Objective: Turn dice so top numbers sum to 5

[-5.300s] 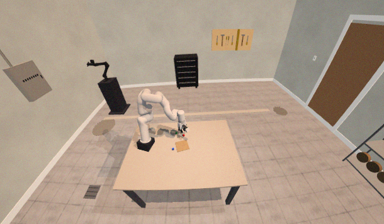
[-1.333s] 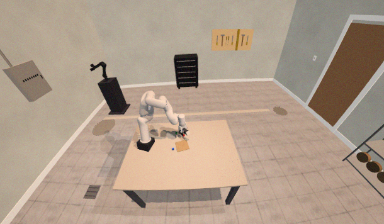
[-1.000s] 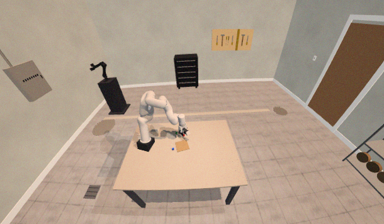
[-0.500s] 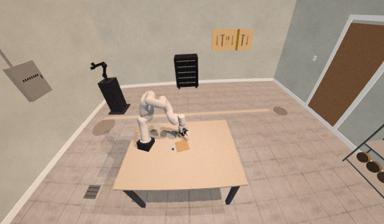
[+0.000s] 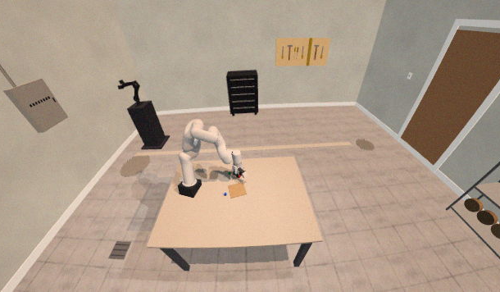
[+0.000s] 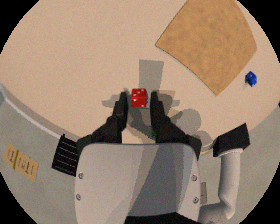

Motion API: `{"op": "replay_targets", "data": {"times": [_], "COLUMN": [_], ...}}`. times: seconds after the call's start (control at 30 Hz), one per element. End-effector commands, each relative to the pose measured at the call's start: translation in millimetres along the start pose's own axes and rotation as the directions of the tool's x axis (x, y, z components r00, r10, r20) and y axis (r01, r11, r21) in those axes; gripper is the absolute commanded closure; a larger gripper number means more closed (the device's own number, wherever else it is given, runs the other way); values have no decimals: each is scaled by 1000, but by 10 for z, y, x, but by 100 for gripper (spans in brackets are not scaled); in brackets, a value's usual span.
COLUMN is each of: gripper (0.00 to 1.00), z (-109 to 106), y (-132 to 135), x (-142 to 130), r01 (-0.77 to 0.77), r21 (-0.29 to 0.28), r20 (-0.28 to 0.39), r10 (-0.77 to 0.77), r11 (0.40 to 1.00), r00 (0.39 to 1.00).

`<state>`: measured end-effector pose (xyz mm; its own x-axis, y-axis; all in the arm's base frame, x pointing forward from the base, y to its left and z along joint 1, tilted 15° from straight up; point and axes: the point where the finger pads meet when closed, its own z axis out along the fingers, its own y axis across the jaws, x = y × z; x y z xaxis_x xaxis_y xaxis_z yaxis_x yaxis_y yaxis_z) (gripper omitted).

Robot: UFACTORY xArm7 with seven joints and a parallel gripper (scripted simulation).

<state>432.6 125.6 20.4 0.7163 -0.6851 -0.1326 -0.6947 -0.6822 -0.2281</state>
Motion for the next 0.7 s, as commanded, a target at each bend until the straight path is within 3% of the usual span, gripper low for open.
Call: {"op": "replay_targets", "data": {"times": [0.0, 0.67], "gripper": [64, 64], "z": [23, 98], "y": [-12, -12], "x": [13, 13], "r01": [0, 0], "r21": [2, 2], "r20": [-4, -4], "r10": [0, 0], "r11": [1000, 1000], "r00": [1000, 1000]}}
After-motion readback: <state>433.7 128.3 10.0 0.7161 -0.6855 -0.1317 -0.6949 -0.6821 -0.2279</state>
